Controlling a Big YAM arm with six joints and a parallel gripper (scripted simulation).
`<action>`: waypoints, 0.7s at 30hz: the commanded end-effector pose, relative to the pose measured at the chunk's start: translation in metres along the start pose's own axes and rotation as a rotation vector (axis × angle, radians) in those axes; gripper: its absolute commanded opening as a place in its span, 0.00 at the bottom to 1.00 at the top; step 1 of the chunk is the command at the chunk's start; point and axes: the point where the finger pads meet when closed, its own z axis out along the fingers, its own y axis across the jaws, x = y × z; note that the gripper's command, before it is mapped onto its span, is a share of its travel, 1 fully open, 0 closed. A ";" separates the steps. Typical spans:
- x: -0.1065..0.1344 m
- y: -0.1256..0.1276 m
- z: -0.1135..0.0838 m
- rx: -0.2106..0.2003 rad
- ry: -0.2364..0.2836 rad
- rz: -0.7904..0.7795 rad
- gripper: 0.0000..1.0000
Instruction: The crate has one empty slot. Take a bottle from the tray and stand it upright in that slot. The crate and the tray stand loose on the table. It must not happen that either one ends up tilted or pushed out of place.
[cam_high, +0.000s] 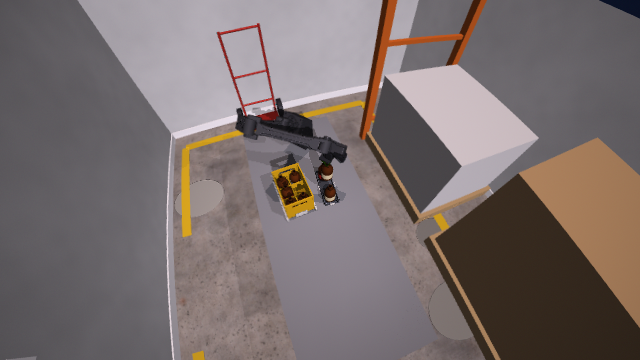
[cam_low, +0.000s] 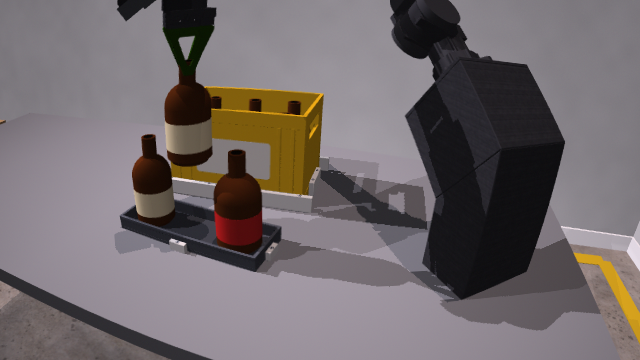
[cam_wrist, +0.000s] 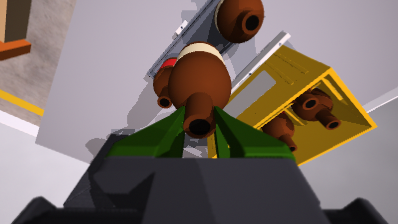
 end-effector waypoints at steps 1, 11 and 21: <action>-0.018 -0.011 -0.030 -0.006 -0.059 0.041 0.00; -0.017 -0.010 -0.040 -0.007 -0.059 0.042 0.00; -0.017 -0.010 -0.051 -0.008 -0.059 0.042 0.00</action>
